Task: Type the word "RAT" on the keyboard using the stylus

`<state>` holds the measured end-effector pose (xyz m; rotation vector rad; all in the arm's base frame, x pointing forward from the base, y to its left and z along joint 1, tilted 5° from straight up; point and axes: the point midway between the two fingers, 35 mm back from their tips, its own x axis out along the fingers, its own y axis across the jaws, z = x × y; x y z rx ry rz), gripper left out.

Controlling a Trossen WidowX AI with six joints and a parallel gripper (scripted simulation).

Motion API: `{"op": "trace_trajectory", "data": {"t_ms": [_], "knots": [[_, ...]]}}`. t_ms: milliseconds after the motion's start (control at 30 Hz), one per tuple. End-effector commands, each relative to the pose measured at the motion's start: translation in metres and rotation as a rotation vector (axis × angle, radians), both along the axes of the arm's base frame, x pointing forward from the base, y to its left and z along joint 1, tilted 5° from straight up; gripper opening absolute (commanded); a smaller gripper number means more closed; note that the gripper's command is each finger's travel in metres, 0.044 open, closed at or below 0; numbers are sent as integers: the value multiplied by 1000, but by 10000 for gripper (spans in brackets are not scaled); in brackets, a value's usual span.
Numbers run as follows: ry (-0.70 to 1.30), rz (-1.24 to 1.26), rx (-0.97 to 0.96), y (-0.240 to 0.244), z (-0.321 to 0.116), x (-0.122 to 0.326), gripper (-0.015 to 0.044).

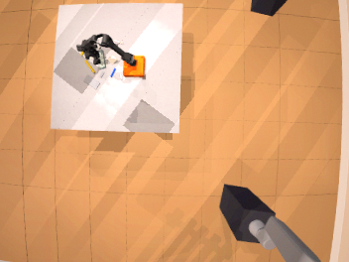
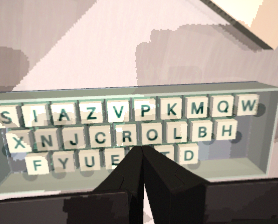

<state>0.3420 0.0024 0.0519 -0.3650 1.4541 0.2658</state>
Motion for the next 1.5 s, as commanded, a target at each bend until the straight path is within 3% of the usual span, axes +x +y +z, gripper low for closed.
{"op": "trace_trajectory", "data": {"t_ms": [0, 100, 400, 600, 933, 1167, 1467], "knots": [[1, -7, 0, -32, 1, 14, 0], [4, -6, -2, -52, 3, 21, 0], [4, -6, -2, -52, 3, 21, 0], [7, -6, -1, -41, -2, -13, 0], [7, -6, -1, -41, -2, -14, 0], [9, -6, 4, 22, -7, -40, 0], [9, -6, 4, 24, -8, -41, 0]]}}
